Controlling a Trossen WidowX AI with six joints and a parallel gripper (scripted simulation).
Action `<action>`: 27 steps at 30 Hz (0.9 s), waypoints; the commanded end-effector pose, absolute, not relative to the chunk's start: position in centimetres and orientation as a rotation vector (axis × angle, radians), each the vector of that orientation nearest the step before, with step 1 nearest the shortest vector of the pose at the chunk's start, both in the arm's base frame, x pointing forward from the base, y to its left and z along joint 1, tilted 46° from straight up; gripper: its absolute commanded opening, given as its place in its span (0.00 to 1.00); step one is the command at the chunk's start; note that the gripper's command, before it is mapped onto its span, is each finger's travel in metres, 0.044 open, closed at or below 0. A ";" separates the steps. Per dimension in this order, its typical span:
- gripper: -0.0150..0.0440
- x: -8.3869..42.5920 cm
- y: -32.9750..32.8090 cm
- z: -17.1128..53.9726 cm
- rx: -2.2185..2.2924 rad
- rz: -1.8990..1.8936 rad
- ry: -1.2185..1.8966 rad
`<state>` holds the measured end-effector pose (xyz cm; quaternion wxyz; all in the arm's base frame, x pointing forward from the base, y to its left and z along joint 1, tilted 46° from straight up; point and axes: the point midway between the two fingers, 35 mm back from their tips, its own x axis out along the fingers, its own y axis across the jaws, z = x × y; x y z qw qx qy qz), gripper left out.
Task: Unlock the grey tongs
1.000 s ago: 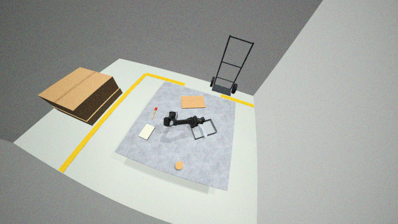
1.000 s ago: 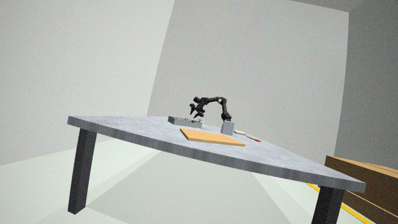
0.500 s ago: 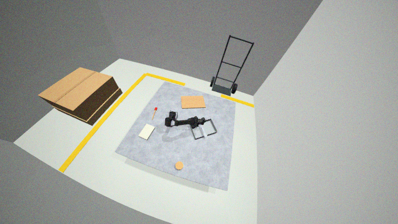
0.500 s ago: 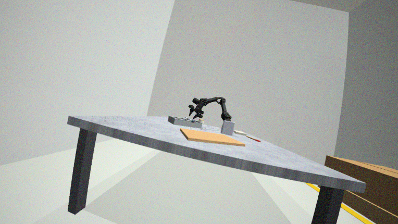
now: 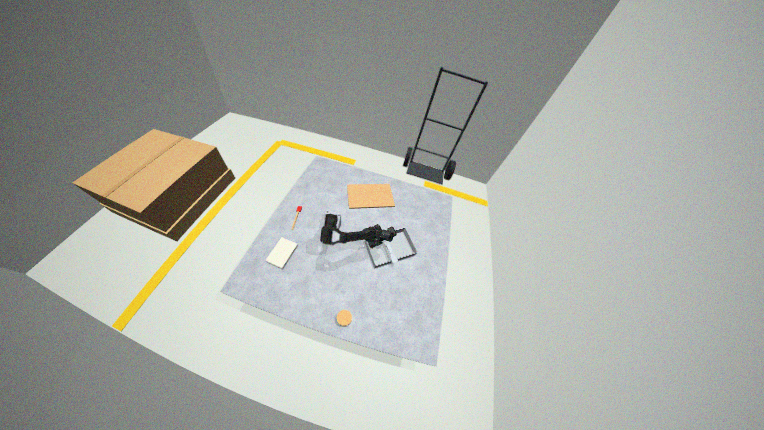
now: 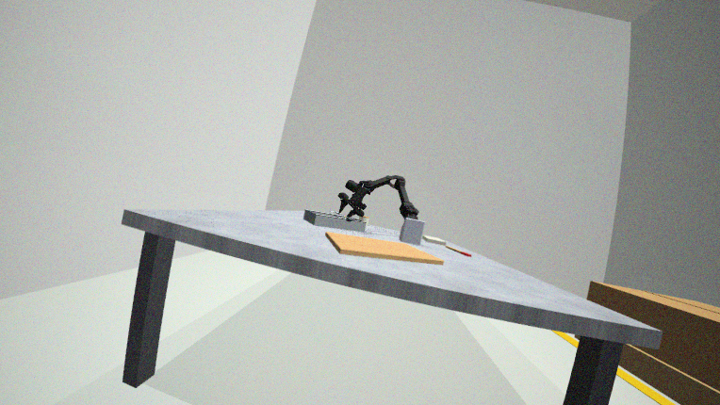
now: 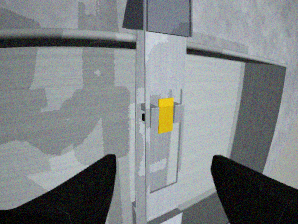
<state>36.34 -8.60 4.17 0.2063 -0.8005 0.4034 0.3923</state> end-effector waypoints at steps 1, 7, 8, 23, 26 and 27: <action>0.69 36.6 -8.9 3.4 -2.233 1.105 1.118; 0.69 36.9 -9.4 2.6 -2.233 1.104 1.118; 0.69 37.0 -9.5 2.5 -2.234 1.104 1.118; 0.65 37.4 -10.4 1.3 -2.231 1.093 1.126; 0.52 37.4 -10.4 1.3 -2.231 1.093 1.126; 0.47 37.4 -10.4 1.3 -2.231 1.093 1.126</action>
